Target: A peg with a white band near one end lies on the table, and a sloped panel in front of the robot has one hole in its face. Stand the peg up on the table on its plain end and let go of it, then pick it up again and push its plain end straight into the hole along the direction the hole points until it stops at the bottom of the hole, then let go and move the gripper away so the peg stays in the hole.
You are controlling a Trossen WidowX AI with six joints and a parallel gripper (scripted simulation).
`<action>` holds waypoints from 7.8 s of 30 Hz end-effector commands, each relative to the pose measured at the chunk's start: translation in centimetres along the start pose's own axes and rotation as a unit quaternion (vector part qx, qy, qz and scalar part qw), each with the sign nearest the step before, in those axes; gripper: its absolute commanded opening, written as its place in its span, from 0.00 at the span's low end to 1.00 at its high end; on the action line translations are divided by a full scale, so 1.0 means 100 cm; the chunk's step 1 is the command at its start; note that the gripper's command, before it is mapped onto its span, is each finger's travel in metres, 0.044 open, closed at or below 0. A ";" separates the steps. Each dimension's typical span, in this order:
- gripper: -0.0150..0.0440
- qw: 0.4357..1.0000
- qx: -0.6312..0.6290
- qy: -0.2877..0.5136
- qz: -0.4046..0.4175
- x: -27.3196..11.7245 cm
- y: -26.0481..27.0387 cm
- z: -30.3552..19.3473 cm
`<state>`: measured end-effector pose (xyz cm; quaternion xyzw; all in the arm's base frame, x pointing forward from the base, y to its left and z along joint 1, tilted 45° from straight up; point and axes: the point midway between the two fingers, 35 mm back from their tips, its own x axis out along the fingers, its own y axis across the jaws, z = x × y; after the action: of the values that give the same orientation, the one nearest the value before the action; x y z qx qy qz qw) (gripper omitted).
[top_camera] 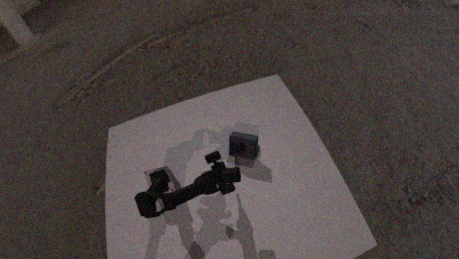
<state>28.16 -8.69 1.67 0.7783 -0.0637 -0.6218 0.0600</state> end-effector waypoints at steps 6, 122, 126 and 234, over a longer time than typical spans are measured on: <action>0.25 0.999 0.010 0.031 -0.033 0.002 -0.004 -0.007; 0.25 0.976 0.028 0.162 -0.145 0.071 -0.038 -0.066; 0.25 0.976 0.028 0.162 -0.145 0.073 -0.039 -0.067; 1.00 0.976 0.027 0.162 -0.146 0.052 -0.030 -0.065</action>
<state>35.93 -6.52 -2.62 0.8709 0.0423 -0.4877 -0.0426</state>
